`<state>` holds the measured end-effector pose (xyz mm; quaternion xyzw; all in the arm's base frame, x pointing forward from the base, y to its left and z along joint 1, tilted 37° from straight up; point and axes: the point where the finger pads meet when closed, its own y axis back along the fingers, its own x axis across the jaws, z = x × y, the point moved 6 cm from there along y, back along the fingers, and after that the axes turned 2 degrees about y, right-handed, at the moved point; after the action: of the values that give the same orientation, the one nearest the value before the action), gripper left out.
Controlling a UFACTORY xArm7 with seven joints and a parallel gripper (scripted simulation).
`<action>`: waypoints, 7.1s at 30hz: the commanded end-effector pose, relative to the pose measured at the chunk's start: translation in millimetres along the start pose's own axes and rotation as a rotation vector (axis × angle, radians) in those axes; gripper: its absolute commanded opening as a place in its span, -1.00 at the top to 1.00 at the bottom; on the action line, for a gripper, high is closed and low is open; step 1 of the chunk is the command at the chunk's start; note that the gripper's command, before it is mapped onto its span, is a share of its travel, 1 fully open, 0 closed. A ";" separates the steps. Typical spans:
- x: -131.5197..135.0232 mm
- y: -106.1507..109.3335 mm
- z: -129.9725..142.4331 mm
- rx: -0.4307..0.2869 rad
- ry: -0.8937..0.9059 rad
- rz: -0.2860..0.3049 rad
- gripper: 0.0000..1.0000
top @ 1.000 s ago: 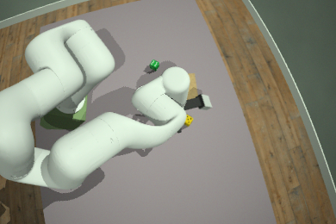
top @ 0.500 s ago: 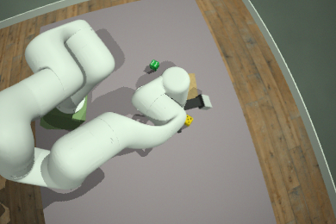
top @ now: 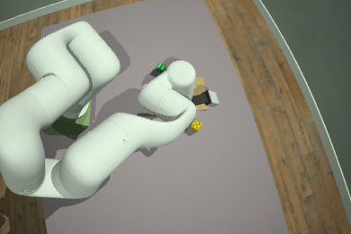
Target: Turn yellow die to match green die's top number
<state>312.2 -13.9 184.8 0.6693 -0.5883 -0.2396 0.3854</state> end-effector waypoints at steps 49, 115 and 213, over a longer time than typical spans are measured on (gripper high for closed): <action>-216.9 -1.1 -20.9 -0.001 -0.001 0.004 -1.00; -217.3 98.4 -20.9 -0.001 -0.001 0.004 -1.00; 49.0 94.5 -50.1 0.001 -0.834 0.005 -1.00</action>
<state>304.9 -39.7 294.1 0.5201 -0.6922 -0.4835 0.1288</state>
